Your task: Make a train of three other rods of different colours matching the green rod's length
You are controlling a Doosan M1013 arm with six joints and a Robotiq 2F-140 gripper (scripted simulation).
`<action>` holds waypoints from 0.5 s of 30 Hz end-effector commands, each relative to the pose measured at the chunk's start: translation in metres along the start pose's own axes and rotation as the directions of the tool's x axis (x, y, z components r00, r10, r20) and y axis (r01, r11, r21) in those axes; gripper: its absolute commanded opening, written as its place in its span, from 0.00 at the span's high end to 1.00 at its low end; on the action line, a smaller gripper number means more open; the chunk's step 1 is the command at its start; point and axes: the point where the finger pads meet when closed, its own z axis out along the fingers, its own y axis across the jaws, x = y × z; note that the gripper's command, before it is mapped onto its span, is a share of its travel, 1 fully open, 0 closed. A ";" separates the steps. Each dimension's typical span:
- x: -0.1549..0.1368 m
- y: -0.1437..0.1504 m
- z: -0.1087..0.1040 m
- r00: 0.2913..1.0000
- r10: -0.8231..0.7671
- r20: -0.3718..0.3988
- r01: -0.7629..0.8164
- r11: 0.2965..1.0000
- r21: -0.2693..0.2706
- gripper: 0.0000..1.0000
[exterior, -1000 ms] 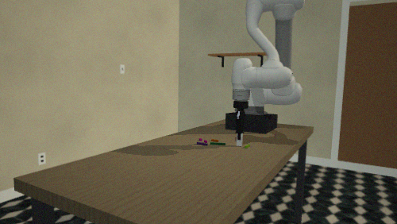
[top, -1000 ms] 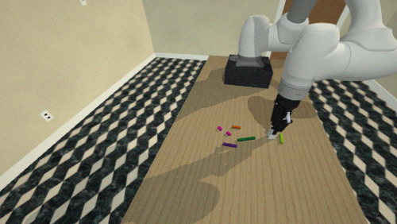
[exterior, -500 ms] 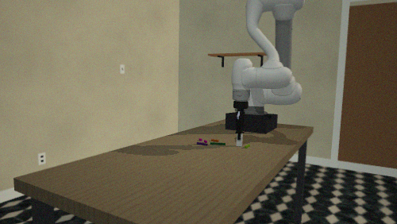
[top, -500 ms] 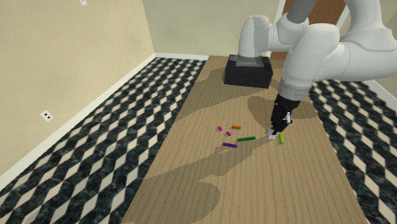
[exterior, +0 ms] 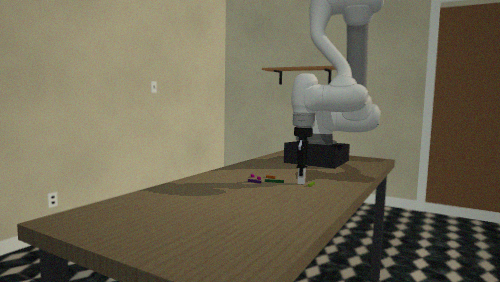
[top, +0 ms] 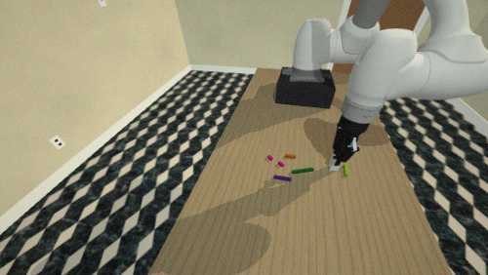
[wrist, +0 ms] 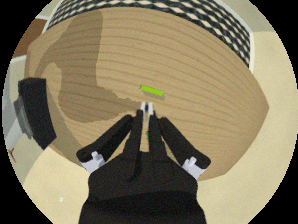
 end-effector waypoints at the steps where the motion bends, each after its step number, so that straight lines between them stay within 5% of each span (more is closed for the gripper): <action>1: 0.000 0.000 0.000 1.000 0.000 0.000 0.000 1.000 0.000 0.97; 15: 0.000 0.000 0.000 1.000 0.000 0.000 0.000 1.000 0.000 0.92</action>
